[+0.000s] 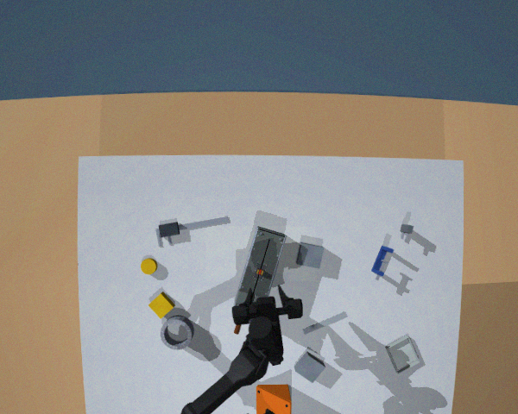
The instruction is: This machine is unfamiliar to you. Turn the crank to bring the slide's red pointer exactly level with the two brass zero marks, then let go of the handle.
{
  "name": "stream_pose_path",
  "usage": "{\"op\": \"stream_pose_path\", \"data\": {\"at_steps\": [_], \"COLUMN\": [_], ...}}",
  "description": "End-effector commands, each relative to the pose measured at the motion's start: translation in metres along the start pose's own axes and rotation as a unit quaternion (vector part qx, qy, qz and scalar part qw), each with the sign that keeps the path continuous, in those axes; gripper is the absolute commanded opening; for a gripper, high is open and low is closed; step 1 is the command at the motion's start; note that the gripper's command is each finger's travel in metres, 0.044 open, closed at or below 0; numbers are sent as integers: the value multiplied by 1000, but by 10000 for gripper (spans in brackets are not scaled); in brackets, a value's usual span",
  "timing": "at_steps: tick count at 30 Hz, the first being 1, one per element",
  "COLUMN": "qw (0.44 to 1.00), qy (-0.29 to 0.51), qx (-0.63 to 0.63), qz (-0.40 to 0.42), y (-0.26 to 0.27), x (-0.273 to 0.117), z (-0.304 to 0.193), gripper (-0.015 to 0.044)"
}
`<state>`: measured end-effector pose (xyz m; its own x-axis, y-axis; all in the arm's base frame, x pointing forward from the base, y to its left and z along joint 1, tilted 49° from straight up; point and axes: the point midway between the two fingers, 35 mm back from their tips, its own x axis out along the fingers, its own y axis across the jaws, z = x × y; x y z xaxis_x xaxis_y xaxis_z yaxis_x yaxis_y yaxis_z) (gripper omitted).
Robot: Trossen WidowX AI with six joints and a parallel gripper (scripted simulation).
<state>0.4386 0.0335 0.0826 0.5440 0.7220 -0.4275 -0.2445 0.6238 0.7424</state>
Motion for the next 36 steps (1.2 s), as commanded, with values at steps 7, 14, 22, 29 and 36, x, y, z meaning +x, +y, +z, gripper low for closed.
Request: {"op": "stream_pose_path", "data": {"at_steps": [7, 14, 22, 29, 36], "qw": [1000, 1000, 1000, 1000, 1000], "qy": [0, 0, 0, 0, 0], "qx": [0, 0, 0, 0, 0], "qz": [0, 0, 0, 0, 0], "y": [0, 0, 0, 0, 0], "x": [0, 0, 0, 0, 0], "z": [0, 0, 0, 0, 0], "gripper": [151, 0, 0, 0, 79]}}
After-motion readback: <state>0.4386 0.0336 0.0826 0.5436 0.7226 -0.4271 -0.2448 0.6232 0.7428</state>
